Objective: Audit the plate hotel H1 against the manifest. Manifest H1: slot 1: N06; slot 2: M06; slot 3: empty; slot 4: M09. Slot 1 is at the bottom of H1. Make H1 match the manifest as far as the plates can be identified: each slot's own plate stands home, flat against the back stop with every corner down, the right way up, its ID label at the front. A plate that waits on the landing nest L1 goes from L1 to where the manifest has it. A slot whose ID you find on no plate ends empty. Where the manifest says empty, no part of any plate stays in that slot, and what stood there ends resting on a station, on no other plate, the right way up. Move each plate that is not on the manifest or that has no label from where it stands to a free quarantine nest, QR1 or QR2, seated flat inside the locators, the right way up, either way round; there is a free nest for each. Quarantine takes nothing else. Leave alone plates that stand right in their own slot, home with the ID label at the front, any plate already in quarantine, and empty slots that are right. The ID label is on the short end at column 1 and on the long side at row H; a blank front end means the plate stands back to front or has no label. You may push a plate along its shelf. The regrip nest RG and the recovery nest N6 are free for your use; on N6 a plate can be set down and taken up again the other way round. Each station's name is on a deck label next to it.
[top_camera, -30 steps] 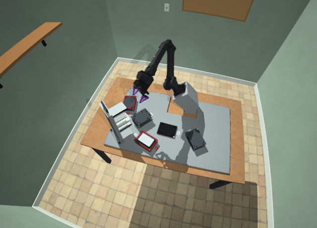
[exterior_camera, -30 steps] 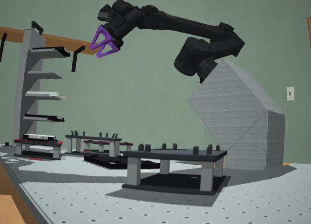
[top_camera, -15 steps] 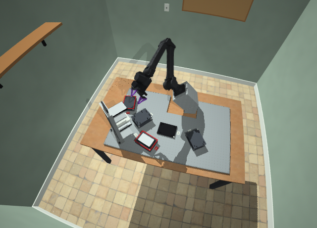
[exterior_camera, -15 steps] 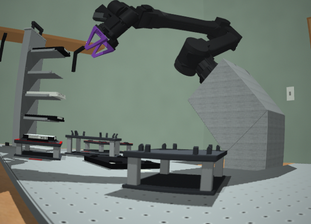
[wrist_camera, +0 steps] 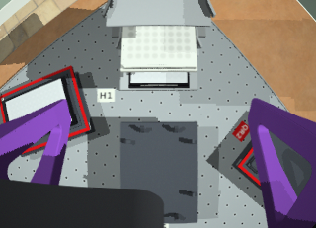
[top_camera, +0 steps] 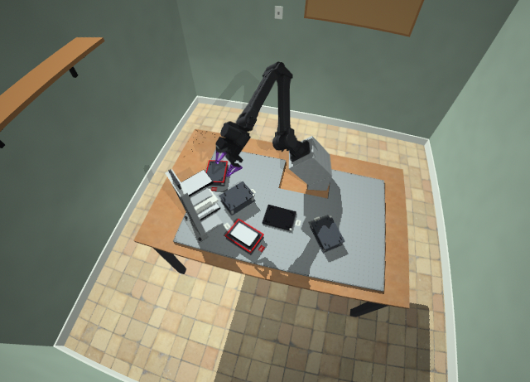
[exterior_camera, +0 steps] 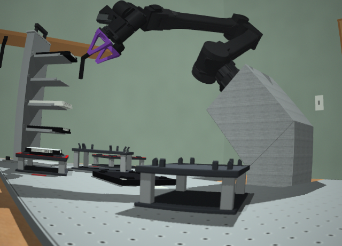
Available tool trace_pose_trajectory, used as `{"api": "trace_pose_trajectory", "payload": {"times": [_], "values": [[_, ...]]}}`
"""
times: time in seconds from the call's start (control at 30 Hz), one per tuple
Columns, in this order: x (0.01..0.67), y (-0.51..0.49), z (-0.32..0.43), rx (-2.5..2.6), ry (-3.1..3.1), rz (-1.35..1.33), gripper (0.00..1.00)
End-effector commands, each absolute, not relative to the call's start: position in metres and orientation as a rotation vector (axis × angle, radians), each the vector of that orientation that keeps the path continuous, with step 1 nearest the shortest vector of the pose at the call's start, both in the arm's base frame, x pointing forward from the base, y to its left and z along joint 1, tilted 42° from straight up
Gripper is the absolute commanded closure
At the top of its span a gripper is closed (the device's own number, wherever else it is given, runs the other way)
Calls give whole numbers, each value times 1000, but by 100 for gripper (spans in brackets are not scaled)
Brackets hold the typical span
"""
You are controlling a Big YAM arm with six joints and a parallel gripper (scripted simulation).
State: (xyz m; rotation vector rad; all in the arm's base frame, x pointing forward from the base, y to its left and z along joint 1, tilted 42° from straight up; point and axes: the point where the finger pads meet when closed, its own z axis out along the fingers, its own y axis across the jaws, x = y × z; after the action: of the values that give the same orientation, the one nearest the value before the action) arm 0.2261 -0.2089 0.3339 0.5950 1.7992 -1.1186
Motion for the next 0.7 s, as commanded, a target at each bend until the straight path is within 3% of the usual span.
{"api": "trace_pose_trajectory", "payload": {"times": [0.0, 0.67], "values": [[230, -211, 375, 598, 1723, -1115, 0], [246, -226, 387, 599, 1722, -1120, 0]]}}
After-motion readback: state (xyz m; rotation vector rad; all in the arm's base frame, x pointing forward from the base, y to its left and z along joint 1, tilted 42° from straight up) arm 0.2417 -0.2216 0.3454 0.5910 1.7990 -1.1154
